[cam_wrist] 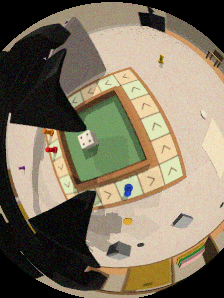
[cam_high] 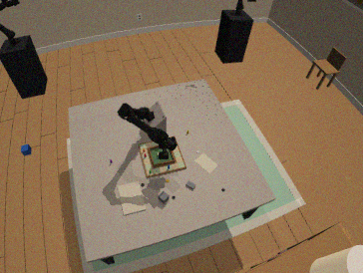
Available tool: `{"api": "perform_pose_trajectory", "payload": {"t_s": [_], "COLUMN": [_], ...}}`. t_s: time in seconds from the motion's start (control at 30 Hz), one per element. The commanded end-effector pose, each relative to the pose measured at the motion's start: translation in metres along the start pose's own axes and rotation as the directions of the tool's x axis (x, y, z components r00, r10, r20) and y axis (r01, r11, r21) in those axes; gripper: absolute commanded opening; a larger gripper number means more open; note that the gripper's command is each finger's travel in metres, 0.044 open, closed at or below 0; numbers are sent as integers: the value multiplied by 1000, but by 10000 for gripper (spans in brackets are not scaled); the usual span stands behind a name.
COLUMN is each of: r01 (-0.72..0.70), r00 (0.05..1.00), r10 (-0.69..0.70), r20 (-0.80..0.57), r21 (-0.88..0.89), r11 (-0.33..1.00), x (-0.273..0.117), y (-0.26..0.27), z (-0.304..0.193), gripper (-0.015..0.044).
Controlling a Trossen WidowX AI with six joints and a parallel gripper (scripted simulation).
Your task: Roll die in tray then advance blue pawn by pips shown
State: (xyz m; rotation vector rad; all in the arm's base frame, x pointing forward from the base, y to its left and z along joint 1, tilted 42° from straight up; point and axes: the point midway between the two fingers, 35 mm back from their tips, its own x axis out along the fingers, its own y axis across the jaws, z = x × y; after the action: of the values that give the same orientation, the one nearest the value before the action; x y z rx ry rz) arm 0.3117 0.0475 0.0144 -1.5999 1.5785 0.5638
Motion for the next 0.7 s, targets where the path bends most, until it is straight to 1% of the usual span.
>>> {"api": "perform_pose_trajectory", "payload": {"t_s": [0.0,0.07,0.13,0.47,0.57,0.67], "r01": [25,42,48,48,48,48], "r00": [999,999,998,998,998,998], "r10": [-16,-25,-28,-28,-28,-28], "r20": [-30,-43,-48,-48,-49,-49], "r21": [310,448,495,495,495,495], "r11": [951,893,868,868,868,868], "x": [15,23,27,27,40,42], "y": [-42,-60,-67,-65,-66,-66], "z": [17,25,28,29,28,28], "gripper": [204,200,200,200,200,200]}}
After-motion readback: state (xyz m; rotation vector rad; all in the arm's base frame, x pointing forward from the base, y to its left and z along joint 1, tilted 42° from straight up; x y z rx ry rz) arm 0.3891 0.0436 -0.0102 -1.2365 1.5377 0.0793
